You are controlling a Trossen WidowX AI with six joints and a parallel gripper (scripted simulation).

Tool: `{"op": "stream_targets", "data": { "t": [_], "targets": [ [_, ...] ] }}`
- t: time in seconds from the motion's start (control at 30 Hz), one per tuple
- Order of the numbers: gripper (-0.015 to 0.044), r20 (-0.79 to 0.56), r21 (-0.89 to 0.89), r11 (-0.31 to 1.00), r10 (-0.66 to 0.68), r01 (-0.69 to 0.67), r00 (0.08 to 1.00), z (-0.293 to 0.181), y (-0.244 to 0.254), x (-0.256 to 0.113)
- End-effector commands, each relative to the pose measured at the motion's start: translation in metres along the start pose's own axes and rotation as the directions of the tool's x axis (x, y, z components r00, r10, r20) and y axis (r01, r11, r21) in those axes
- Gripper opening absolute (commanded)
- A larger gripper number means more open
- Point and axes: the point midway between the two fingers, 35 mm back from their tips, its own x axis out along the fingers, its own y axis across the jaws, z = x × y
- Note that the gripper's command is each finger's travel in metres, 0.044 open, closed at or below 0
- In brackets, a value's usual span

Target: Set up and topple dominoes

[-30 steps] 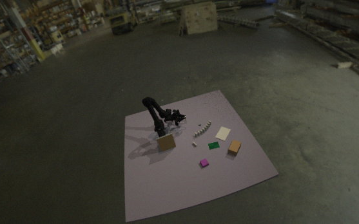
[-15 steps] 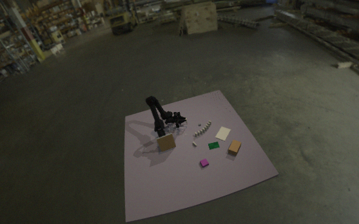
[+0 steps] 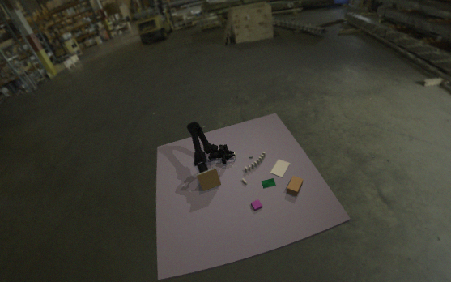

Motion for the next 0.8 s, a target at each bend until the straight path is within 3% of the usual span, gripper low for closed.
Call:
{"op": "stream_targets", "data": {
  "t": [0.0, 0.47, 0.77],
  "targets": [
    [0.0107, 0.005, 0.010, 1.000, 0.004, -0.004, 1.000, -0.0118, -0.0004, 0.0001],
    [0.0107, 0.006, 0.012, 1.000, 0.005, -0.005, 1.000, -0.0190, -0.0021, 0.0001],
    [0.0343, 0.006, 0.012, 1.000, 0.005, -0.005, 1.000, -0.0190, -0.0021, 0.0001]
  ]
}}
